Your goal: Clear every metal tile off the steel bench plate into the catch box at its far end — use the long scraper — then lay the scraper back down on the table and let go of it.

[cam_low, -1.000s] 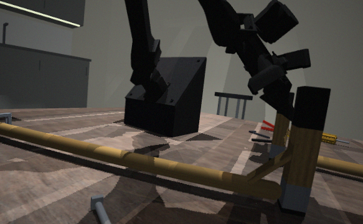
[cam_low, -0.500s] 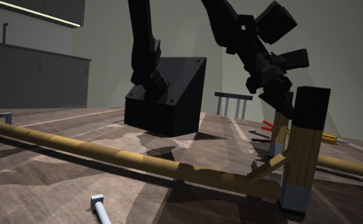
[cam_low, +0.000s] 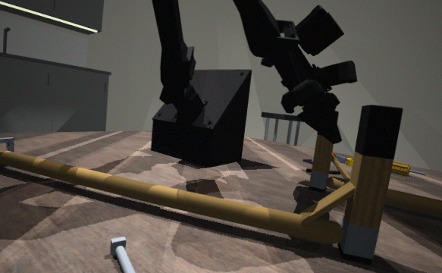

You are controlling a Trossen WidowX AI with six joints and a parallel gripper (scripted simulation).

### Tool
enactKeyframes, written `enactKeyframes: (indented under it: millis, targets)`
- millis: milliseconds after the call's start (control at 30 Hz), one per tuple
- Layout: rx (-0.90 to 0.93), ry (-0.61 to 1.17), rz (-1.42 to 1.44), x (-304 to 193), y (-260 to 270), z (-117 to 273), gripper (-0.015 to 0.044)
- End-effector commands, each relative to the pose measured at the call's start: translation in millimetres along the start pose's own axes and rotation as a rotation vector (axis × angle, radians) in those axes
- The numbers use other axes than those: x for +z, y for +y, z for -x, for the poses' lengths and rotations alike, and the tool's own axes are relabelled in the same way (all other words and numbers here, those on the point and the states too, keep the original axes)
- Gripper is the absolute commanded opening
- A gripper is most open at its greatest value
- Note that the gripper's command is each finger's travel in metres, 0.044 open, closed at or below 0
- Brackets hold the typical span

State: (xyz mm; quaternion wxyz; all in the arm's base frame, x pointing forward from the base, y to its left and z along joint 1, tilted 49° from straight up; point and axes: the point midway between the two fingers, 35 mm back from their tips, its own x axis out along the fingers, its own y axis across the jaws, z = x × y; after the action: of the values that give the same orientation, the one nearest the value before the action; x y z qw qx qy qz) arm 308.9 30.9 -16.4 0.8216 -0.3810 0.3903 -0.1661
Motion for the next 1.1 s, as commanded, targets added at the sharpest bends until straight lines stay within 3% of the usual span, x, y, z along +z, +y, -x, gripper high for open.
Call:
enactKeyframes:
  millis: [0, 1067]
  targets:
    - [-0.008, -0.009, -0.011, -4.8, -3.5, 7.4, 0.0]
    - [-0.007, 0.0, -0.016, -8.0, -40.7, 10.0, 0.0]
